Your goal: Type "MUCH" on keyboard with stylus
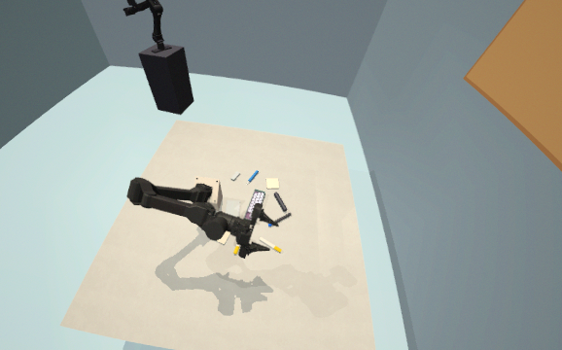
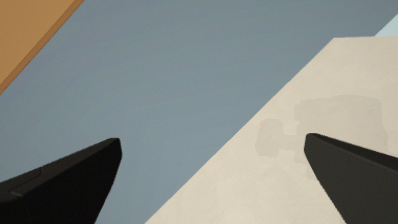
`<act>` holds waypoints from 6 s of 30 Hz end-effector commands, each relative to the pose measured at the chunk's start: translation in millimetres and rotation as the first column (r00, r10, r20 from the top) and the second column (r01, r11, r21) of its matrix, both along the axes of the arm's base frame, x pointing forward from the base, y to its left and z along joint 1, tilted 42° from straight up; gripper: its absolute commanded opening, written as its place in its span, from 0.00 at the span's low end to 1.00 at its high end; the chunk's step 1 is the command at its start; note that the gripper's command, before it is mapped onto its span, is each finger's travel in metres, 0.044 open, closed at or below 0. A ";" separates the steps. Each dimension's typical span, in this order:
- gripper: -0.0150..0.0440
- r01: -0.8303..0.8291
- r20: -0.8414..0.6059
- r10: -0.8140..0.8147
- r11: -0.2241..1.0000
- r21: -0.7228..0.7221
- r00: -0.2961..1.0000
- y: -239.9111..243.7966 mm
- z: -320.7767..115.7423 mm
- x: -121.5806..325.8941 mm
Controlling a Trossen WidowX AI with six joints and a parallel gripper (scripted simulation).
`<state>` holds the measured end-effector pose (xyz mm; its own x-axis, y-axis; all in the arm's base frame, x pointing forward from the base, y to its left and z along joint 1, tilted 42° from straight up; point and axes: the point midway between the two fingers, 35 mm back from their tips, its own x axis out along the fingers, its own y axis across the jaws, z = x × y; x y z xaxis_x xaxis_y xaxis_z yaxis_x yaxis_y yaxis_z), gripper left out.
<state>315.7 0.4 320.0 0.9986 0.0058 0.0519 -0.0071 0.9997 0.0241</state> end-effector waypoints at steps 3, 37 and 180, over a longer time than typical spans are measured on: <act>0.87 -0.011 -0.043 0.011 1.000 0.010 0.999 4.9 -10.7 6.1; 0.25 0.020 -0.754 -0.650 0.758 -0.652 0.096 81.9 -397.8 -58.0; 0.51 -0.949 -0.938 -0.222 0.111 -0.296 0.267 203.2 -484.2 -123.3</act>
